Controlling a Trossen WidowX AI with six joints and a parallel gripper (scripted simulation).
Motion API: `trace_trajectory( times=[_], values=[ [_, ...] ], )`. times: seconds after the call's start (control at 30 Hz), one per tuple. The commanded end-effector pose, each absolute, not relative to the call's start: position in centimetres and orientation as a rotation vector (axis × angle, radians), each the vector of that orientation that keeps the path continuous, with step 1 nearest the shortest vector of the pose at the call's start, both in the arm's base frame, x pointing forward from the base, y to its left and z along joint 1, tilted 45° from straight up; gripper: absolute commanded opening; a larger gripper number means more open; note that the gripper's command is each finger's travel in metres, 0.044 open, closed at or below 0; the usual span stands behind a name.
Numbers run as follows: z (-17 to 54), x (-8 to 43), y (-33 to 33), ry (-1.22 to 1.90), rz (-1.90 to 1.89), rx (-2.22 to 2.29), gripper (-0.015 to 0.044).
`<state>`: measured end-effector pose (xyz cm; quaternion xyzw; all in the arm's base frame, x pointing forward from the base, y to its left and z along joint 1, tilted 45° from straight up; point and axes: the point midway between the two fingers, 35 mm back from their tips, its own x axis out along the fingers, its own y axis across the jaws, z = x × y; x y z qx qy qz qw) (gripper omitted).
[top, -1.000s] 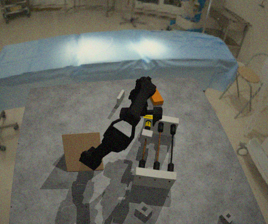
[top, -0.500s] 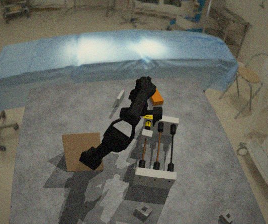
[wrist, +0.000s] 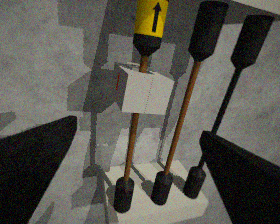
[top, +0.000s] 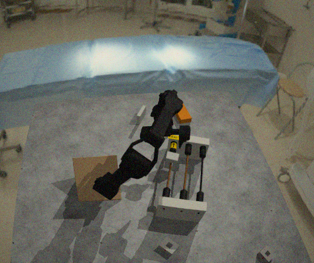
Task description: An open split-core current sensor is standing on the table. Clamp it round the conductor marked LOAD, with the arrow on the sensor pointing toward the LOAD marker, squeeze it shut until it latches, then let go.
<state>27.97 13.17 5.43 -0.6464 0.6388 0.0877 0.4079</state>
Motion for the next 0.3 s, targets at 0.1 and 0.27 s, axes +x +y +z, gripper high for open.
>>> trace_trajectory(
  times=[0.1,0.27],
  values=[
    [5.46,28.02,13.14,1.608,0.217,-1.633,0.044],
    [5.43,27.97,13.17,1.61,0.221,-1.629,0.044]
  ],
)
